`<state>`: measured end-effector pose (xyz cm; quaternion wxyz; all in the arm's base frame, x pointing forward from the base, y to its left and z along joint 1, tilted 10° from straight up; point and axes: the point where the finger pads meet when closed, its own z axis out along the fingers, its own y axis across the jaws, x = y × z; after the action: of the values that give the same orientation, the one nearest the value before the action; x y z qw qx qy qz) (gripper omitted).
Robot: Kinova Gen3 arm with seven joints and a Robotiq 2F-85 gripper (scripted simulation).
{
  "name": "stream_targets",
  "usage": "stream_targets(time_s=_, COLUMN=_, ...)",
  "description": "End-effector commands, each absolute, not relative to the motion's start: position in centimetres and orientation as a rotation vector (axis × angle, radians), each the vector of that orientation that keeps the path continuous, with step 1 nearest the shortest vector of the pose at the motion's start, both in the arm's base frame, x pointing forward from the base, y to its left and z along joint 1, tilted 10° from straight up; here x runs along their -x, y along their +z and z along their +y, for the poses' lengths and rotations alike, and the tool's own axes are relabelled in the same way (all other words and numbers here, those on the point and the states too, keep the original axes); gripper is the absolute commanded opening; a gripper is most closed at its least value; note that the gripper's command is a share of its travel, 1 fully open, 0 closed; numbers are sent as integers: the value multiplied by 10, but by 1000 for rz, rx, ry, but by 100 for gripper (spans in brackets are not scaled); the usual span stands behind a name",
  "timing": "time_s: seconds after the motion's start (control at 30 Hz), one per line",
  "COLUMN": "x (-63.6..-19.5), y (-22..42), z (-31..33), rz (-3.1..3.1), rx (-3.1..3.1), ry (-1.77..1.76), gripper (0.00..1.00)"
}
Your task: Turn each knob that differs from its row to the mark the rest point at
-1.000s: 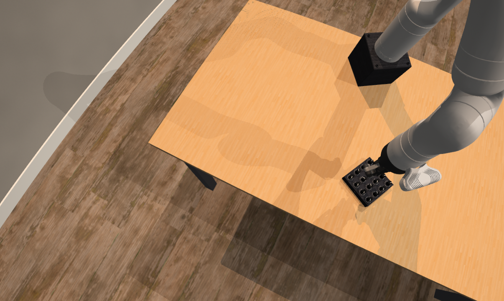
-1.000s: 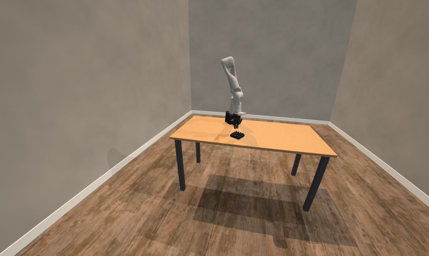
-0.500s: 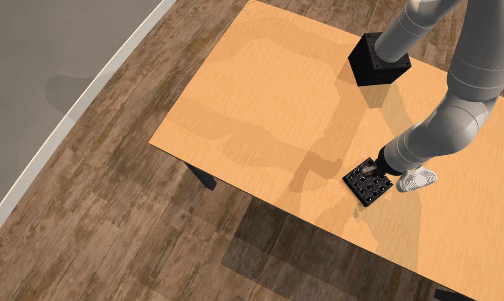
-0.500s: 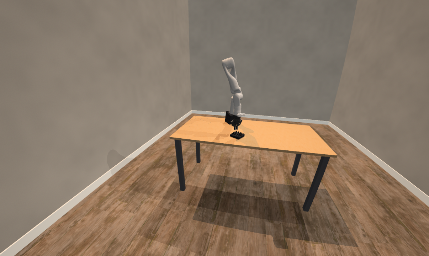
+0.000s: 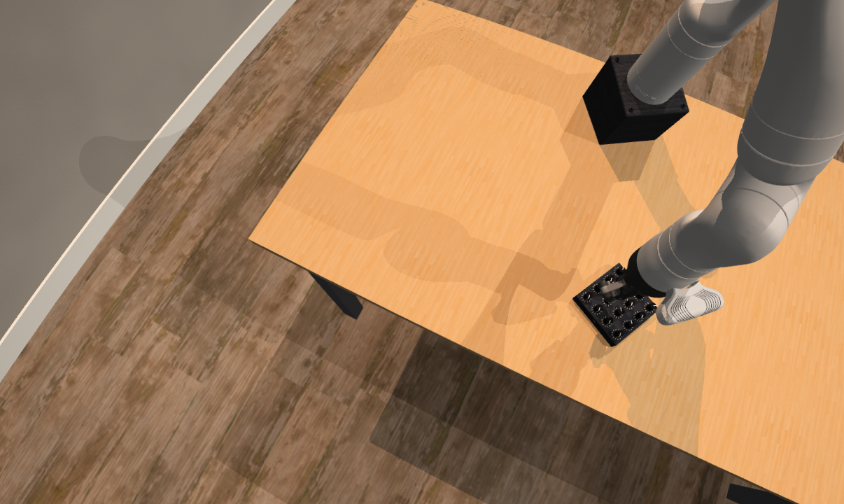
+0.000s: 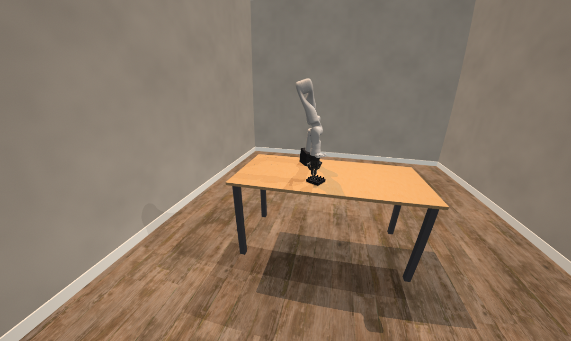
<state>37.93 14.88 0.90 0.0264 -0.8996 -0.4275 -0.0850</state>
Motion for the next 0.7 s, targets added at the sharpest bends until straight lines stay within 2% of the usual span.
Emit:
stream_targets(time_s=0.0, x=-378, y=5, z=151, rz=-1326, rx=2776, ry=-258, gripper=19)
stream_targets(time_s=0.67, x=-380, y=-4, z=152, rz=-1326, rx=2776, ry=-258, gripper=19)
